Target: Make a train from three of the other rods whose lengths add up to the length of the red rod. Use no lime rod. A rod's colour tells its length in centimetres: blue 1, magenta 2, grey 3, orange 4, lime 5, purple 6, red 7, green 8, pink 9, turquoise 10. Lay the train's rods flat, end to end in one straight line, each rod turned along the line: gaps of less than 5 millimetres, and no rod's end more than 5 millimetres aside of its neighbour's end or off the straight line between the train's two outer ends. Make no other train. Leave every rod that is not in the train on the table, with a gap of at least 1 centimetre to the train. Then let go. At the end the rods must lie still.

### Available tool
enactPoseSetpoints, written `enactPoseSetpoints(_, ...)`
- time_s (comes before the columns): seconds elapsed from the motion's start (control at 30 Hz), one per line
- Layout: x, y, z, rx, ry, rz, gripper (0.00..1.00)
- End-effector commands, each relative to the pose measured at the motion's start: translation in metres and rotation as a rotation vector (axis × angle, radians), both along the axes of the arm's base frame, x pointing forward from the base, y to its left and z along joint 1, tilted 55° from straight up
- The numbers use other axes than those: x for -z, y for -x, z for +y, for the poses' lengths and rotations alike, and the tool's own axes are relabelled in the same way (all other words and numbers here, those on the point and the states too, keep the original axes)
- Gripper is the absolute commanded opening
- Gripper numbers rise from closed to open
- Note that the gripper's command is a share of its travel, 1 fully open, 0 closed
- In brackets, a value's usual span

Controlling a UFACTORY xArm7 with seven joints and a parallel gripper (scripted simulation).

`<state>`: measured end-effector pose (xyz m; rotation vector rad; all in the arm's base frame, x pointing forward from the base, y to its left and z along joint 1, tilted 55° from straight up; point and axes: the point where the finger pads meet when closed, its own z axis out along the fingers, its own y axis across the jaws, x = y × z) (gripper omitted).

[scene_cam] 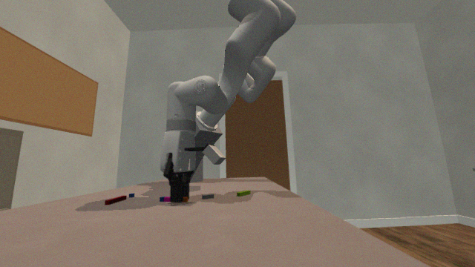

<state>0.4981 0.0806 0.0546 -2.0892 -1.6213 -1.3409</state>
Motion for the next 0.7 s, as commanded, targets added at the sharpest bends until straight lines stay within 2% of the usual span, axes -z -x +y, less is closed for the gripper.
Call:
enactPoseSetpoints(0.0, 0.0, 0.0, -0.002, 0.003, 0.001, -0.001, 0.24)
enactPoseSetpoints(0.37, -0.007, 0.006, -0.009, 0.003, 0.001, -0.001, 0.24)
enactPoseSetpoints(0.67, -0.033, 0.03, -0.036, 0.003, 0.001, -0.001, 0.24)
